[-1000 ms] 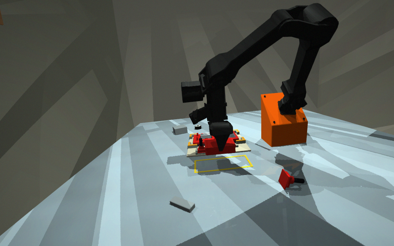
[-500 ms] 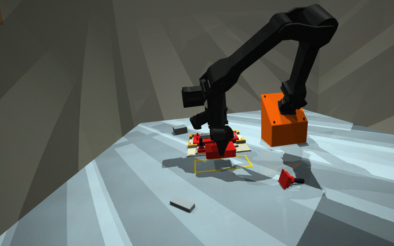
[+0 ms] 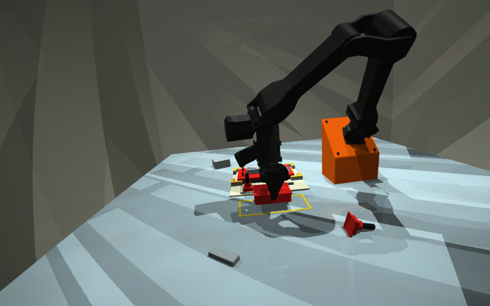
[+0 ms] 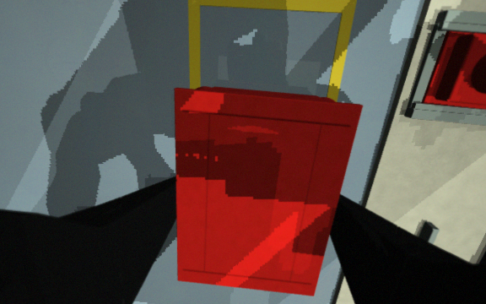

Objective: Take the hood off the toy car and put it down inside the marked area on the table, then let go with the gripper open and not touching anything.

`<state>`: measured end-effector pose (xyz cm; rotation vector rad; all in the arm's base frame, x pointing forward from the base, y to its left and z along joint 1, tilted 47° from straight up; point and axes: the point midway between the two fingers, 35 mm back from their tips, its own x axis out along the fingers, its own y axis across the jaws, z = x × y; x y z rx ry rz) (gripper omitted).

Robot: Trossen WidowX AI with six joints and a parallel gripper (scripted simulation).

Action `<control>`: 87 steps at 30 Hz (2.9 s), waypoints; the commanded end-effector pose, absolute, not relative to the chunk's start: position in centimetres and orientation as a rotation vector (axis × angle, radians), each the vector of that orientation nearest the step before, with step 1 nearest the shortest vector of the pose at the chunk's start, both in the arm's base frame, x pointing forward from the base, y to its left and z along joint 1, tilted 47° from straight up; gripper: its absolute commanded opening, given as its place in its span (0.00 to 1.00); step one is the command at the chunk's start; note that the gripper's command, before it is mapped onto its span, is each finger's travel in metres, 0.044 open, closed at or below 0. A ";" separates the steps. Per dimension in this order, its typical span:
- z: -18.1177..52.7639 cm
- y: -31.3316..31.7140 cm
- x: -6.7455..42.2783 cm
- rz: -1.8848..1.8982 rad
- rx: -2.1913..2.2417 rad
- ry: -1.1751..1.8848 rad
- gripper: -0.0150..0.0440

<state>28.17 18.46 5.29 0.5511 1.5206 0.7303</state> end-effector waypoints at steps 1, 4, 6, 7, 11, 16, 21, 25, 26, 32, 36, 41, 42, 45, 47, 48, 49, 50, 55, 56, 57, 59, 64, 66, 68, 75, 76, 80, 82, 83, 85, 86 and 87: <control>4.9 18.7 27.9 0.727 0.554 1.527 0.25; 4.9 18.7 27.9 0.727 0.554 1.527 0.25; 4.9 18.7 27.9 0.727 0.554 1.527 0.25; 4.9 18.7 27.9 0.727 0.554 1.527 0.25; 4.8 18.9 27.9 0.727 0.554 1.527 0.25; 4.6 19.0 27.9 0.727 0.554 1.527 0.25; 4.4 19.2 27.9 0.727 0.554 1.527 0.25; 4.3 19.4 27.9 0.727 0.554 1.527 0.25; 4.3 19.4 27.9 0.727 0.554 1.527 0.25; 4.1 19.6 27.8 0.727 0.554 1.527 0.25; 3.9 19.8 27.8 0.727 0.554 1.527 0.25; 3.8 19.9 27.8 0.728 0.554 1.527 0.25; 3.7 20.0 27.8 0.728 0.554 1.527 0.25; 3.6 20.1 27.8 0.728 0.555 1.527 0.25; 3.6 20.1 27.7 0.728 0.555 1.527 0.25; 3.6 20.2 27.7 0.728 0.555 1.527 0.25; 3.7 20.1 27.8 0.733 0.555 1.525 0.30; 3.7 20.1 27.8 0.733 0.555 1.525 0.34; 3.7 20.1 27.8 0.733 0.555 1.525 0.57; 3.7 20.1 27.8 0.733 0.555 1.525 0.61; 3.7 20.1 27.8 0.733 0.555 1.525 0.65; 3.7 20.1 27.8 0.733 0.555 1.525 0.74; 3.7 20.1 27.8 0.733 0.555 1.525 0.97; 3.9 19.9 27.8 0.733 0.554 1.525 1.00; 4.7 19.0 28.1 0.731 0.552 1.525 1.00; 8.6 14.9 28.5 0.731 0.553 1.526 1.00; 8.6 14.9 28.5 0.731 0.553 1.526 1.00; 8.6 14.9 28.5 0.731 0.553 1.526 1.00; 8.6 14.9 28.5 0.731 0.553 1.526 1.00; 8.6 14.9 28.5 0.731 0.553 1.526 1.00; 8.6 14.9 28.5 0.731 0.553 1.526 1.00; 8.6 14.9 28.5 0.731 0.553 1.526 1.00; 8.6 14.9 28.5 0.731 0.553 1.526 1.00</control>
